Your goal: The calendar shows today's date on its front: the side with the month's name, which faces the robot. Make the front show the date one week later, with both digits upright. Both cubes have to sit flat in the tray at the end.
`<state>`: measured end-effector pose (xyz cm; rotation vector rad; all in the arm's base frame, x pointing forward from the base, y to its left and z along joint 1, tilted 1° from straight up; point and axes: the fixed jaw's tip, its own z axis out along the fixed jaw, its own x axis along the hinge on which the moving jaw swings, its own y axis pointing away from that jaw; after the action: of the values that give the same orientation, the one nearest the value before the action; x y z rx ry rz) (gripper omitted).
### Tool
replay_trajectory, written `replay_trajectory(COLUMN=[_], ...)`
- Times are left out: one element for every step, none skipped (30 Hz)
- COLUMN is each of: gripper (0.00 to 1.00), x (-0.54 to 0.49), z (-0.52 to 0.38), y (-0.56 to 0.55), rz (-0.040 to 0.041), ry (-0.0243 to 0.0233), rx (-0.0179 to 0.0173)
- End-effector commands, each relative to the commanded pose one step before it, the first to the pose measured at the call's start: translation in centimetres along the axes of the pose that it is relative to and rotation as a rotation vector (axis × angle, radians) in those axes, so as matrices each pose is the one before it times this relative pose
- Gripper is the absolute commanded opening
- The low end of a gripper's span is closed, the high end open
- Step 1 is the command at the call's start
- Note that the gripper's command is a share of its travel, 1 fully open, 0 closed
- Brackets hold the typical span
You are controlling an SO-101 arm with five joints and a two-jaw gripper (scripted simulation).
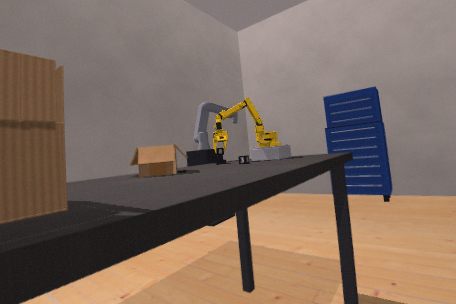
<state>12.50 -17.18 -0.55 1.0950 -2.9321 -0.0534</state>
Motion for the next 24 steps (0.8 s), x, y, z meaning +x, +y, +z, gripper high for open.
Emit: replay_trajectory(gripper=[0.00,0.00,0.00,0.00,0.00,0.00,0.00,0.00,0.00,0.00,0.00,0.00,0.00,0.00,0.00,0.00,0.00,0.00,0.00,0.00,0.00,0.00,0.00,0.00], x=[0.148,-0.001,-0.001,-0.002,-0.001,-0.001,-0.002,-0.001,-0.001,-0.001,-0.001,0.000,0.000,0.000,0.000,0.000,-0.001,-0.001,-0.002,-0.002,-0.003,-0.004,-0.004,-0.004], z=[0.2643,0.0379,0.0529,0.0643,0.0721,0.0745,0.0715,0.0637,0.0523,0.0385,0.0228,0.0096,0.0018,0.0000,0.0000,0.0015,0.0103,0.0231,0.0388,0.0528,0.0644,0.0723,0.0741,0.0717], y=[0.085,0.005,0.007,0.009,0.011,0.011,0.011,0.010,0.008,0.006,0.004,0.002,0.000,0.000,0.000,0.001,0.005,0.010,0.016,0.023,0.029,0.033,0.034,0.033], rz=[-0.00329,-0.00003,-0.00003,-0.00006,-0.00003,-0.00006,-0.00006,-0.00003,-0.00003,-0.00003,-0.00003,0.00000,0.00000,0.00000,0.00000,0.00000,0.00000,0.00000,-0.00003,0.00000,-0.00003,-0.00003,0.00000,-0.00003], ry=[-0.00224,0.00000,0.00000,0.00000,0.00000,0.00000,0.00000,0.00000,0.00000,0.00000,0.00000,0.00000,0.00000,0.00000,0.00000,0.00000,0.00000,0.00000,0.00000,0.00000,0.00000,0.00000,0.00000,0.00000], rx=[-0.00527,0.00000,0.00000,0.00000,0.00000,0.00000,0.00000,0.00000,0.00000,0.00000,0.00000,0.00000,0.00000,0.00000,0.00000,0.00000,0.00000,0.00000,0.00000,0.00000,0.00000,0.00000,0.00000,0.00000])
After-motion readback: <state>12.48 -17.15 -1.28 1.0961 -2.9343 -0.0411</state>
